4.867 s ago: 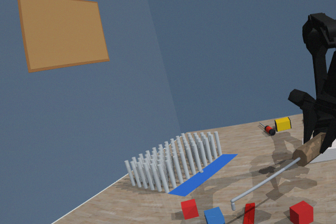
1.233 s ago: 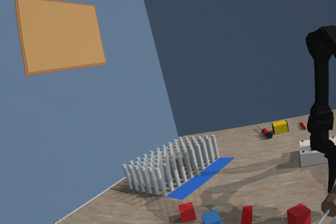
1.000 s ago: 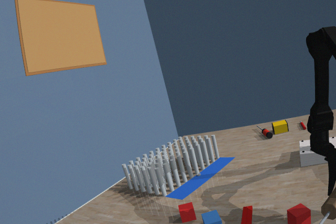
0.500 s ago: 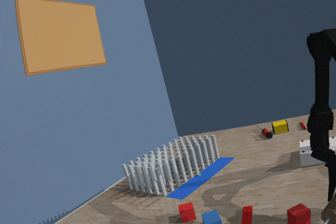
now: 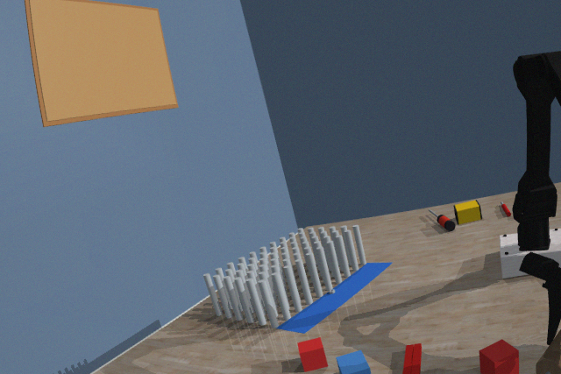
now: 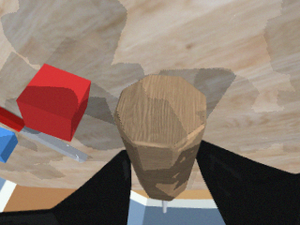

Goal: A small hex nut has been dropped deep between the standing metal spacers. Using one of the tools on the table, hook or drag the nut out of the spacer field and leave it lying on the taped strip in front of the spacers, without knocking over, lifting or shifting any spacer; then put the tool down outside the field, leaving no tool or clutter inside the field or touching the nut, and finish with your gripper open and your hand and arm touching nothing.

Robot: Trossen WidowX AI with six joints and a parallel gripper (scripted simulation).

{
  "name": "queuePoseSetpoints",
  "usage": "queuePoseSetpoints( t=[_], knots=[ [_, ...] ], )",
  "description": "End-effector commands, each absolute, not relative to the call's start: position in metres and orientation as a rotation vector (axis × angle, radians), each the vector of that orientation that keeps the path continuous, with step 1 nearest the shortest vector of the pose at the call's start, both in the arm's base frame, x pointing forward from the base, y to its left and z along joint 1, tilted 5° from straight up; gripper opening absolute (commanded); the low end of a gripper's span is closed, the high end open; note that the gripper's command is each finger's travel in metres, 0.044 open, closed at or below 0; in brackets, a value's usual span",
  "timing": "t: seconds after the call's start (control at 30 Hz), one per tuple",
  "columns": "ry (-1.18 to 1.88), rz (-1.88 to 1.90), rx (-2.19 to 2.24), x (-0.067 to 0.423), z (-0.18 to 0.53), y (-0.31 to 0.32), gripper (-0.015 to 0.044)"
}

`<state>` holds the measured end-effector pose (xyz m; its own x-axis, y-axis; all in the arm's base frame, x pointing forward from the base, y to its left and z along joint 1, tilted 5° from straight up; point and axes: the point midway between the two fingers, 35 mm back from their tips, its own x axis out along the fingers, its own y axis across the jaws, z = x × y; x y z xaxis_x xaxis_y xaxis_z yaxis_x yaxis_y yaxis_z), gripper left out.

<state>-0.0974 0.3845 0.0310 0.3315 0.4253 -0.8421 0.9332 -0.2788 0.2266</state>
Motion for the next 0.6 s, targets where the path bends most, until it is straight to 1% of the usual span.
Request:
queuePoseSetpoints(
  t=[0.0,0.57],
  knots=[
    [1.198,-0.862,1.864,-0.097,0.027,0.384,0.0000],
    [1.197,-0.863,1.863,-0.096,0.011,0.380,0.0000]
  ],
)
